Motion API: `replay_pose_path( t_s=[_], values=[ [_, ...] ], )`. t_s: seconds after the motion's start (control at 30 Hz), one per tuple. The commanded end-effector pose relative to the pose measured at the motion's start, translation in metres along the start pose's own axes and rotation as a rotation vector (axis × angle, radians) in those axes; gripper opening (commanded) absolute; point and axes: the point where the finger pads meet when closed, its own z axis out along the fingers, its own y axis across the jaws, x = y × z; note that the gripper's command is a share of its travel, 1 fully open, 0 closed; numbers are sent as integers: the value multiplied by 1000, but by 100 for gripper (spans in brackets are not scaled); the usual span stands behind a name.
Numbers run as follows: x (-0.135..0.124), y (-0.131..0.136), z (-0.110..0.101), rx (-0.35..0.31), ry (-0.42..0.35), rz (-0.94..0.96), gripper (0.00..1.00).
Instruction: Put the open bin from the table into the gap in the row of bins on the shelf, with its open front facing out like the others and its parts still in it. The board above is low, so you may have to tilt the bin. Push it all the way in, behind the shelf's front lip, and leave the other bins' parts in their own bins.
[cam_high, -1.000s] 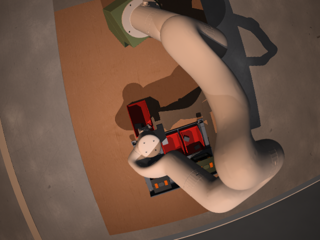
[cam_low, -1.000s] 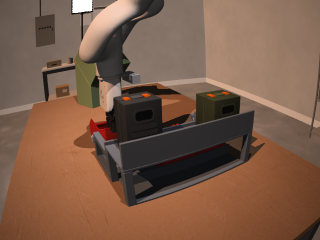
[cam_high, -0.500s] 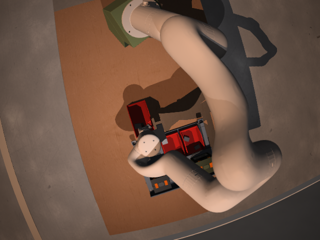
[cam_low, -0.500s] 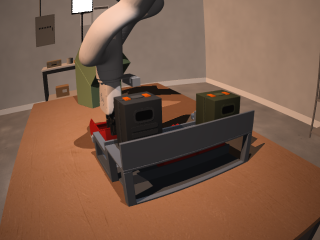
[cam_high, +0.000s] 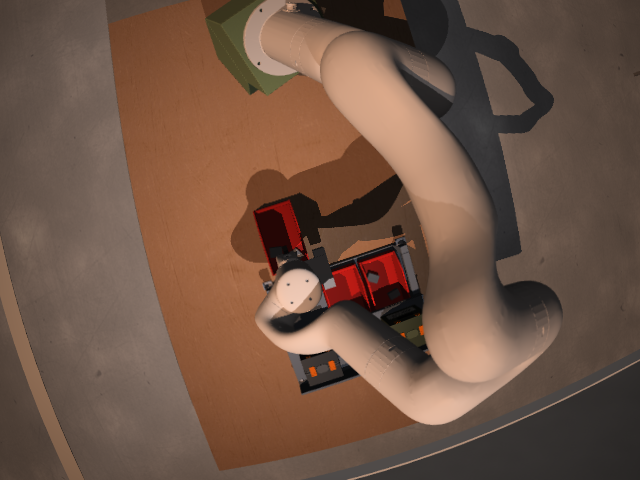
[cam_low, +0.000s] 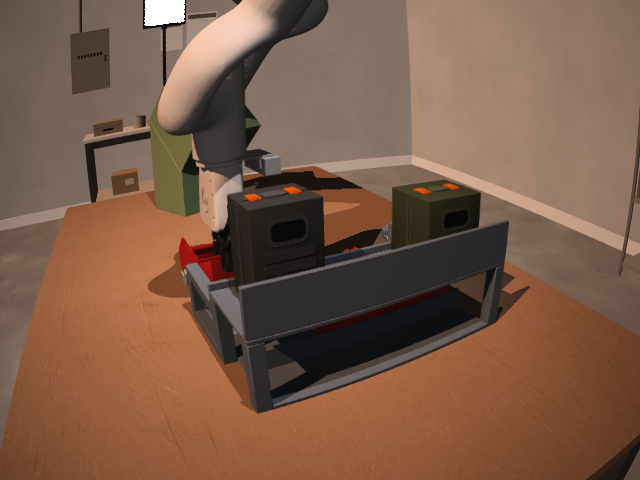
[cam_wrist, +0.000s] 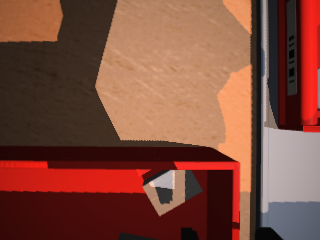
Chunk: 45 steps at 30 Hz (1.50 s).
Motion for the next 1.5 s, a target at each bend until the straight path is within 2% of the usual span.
replay_pose_path(
  t_s=[0.0,0.27,0.3,1.47],
  values=[
    [0,0,0,-1,-1,0,34],
    [0,0,0,-1,-1,0,34],
    [0,0,0,-1,-1,0,0],
    [0,0,0,-1,-1,0,0]
  ],
)
